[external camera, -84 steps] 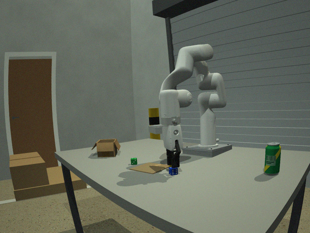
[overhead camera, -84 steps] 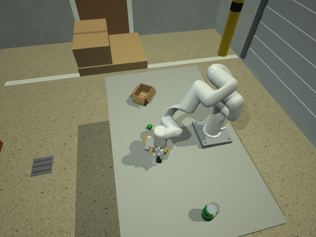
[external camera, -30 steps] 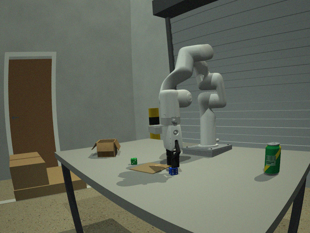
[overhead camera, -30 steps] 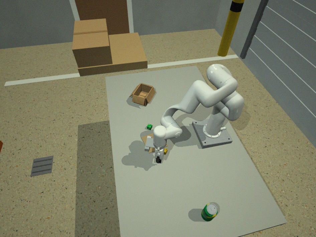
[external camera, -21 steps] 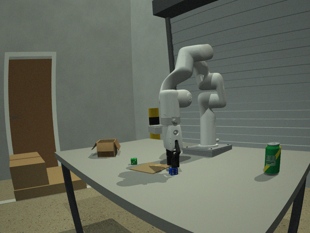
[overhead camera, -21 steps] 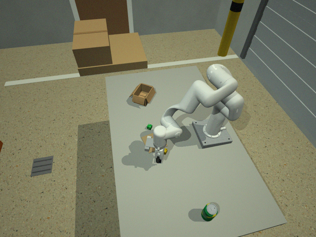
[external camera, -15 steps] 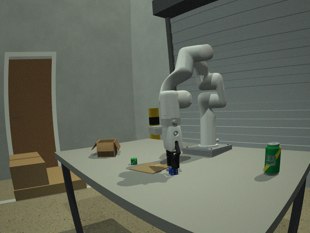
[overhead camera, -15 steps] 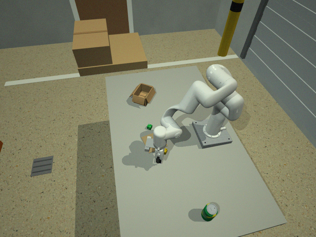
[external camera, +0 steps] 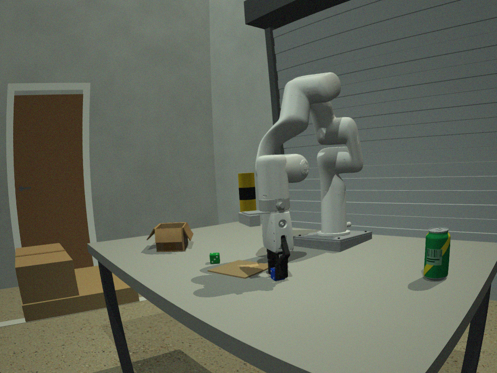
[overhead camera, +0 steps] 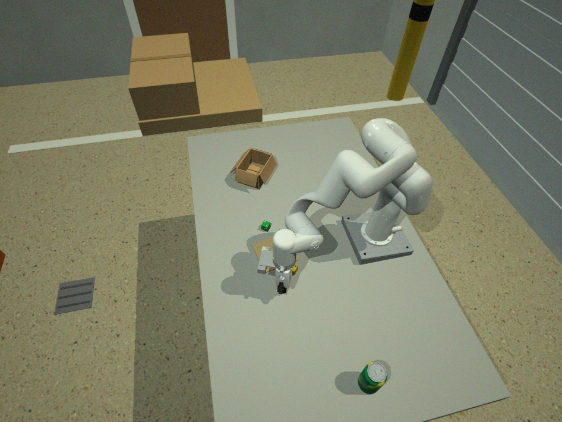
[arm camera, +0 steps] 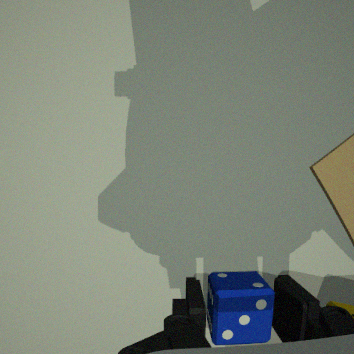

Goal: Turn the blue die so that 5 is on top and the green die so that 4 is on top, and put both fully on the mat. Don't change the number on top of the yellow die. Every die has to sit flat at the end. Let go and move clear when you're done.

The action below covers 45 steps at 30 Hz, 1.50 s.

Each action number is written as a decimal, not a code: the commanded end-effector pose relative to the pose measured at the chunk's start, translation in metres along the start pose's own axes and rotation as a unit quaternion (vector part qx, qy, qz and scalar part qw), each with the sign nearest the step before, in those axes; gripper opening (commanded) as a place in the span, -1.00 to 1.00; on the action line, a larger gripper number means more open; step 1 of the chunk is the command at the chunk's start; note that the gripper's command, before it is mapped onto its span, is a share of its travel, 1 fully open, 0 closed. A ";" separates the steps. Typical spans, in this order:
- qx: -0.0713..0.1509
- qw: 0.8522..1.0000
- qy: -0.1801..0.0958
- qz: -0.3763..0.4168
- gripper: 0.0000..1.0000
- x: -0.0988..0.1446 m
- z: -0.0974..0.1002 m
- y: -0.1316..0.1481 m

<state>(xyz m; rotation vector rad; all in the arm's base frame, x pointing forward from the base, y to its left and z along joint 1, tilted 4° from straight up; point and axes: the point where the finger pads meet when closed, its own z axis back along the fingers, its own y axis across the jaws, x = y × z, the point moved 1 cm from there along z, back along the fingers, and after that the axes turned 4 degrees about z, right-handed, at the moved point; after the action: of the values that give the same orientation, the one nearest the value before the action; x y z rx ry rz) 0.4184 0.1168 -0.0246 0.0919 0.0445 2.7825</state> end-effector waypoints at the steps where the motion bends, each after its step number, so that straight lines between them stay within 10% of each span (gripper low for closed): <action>1: -0.001 1.000 0.002 0.000 -0.05 -0.001 -0.002 -0.001; 42: -0.001 1.000 0.002 0.000 -0.05 -0.001 -0.005 -0.001; 43: -0.001 1.000 0.002 0.000 -0.47 -0.001 -0.005 -0.001; 45: -0.001 1.000 0.002 0.000 -0.47 -0.001 -0.005 -0.001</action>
<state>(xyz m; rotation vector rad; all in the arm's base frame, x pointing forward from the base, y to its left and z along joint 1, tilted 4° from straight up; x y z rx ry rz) 0.4185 0.1168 -0.0307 0.0905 0.0439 2.7826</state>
